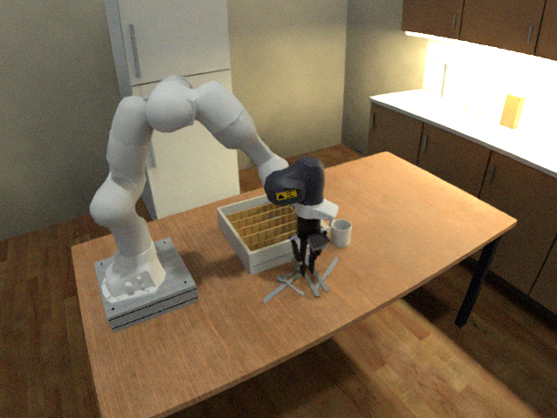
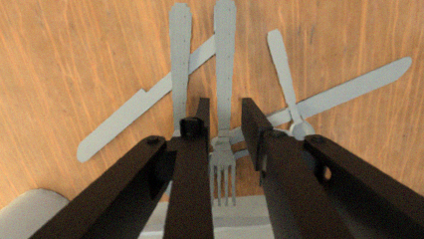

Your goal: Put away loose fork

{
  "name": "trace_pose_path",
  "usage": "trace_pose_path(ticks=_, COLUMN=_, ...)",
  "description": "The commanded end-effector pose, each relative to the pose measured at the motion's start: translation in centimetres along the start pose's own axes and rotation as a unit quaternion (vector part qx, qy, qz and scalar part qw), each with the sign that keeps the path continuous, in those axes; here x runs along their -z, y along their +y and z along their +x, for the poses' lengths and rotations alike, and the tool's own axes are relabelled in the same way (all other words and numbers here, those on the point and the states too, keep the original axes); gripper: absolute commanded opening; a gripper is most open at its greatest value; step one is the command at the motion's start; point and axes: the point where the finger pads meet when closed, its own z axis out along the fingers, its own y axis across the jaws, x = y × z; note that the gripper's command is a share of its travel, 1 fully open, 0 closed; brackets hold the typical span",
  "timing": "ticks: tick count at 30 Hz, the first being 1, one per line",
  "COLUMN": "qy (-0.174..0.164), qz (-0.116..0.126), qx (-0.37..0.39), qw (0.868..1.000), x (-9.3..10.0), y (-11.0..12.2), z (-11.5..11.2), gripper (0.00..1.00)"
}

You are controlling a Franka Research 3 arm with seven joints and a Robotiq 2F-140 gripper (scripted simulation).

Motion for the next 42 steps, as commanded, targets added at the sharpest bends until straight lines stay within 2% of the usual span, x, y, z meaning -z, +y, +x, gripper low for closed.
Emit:
trace_pose_path(ticks=1, qy=0.001, qz=0.002, qx=-0.001, qw=1.000, x=0.1, y=-0.1, z=0.0, gripper=0.26)
trace_pose_path(ticks=25, qy=0.001, qz=0.002, qx=-0.001, qw=1.000, x=-0.4, y=-0.1, z=0.0, gripper=0.26)
trace_pose_path(ticks=42, qy=0.001, qz=0.002, qx=-0.001, qw=1.000, x=-2.2, y=-0.1, z=0.1, gripper=0.26)
